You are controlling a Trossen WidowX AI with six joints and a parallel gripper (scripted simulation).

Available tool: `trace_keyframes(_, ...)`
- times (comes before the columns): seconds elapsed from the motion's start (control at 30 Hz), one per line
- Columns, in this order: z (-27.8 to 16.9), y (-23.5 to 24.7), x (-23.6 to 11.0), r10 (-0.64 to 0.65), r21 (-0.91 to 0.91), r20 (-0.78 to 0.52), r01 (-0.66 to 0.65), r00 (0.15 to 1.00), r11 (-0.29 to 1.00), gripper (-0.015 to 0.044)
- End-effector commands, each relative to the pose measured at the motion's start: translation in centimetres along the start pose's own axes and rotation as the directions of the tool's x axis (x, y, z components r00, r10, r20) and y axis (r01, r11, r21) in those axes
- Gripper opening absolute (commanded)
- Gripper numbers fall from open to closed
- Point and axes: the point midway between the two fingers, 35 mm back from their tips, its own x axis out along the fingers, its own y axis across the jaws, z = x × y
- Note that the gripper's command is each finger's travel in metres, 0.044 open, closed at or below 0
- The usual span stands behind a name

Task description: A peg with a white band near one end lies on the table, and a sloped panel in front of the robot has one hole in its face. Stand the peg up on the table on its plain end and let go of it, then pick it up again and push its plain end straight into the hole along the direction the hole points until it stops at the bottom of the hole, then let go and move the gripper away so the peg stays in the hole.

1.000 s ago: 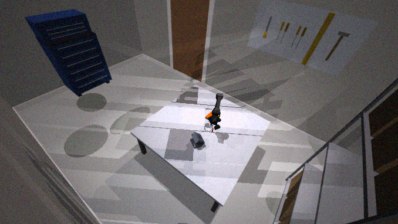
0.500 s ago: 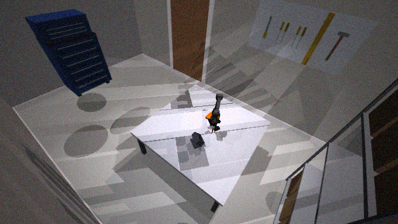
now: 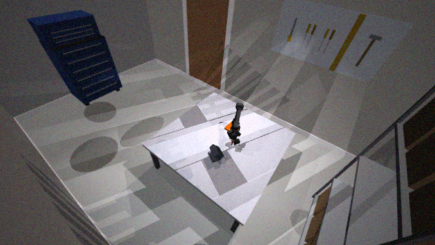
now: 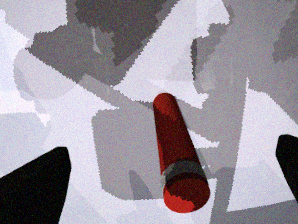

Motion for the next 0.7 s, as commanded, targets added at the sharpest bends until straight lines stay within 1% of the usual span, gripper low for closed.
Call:
trace_keyframes(0.0, 0.15, 0.06, 0.65, -0.001, 0.000, 0.005, 0.001, 1.000, 1.000, 0.0440)
trace_keyframes(0.2, 0.20, 0.13, 1.36, -0.001, 0.000, 0.005, 0.001, 1.000, 1.000, 0.0440)
trace_keyframes(0.67, 0.09, 0.10, 1.05, 0.001, -0.002, 0.001, -0.001, 1.000, 1.000, 0.0072)
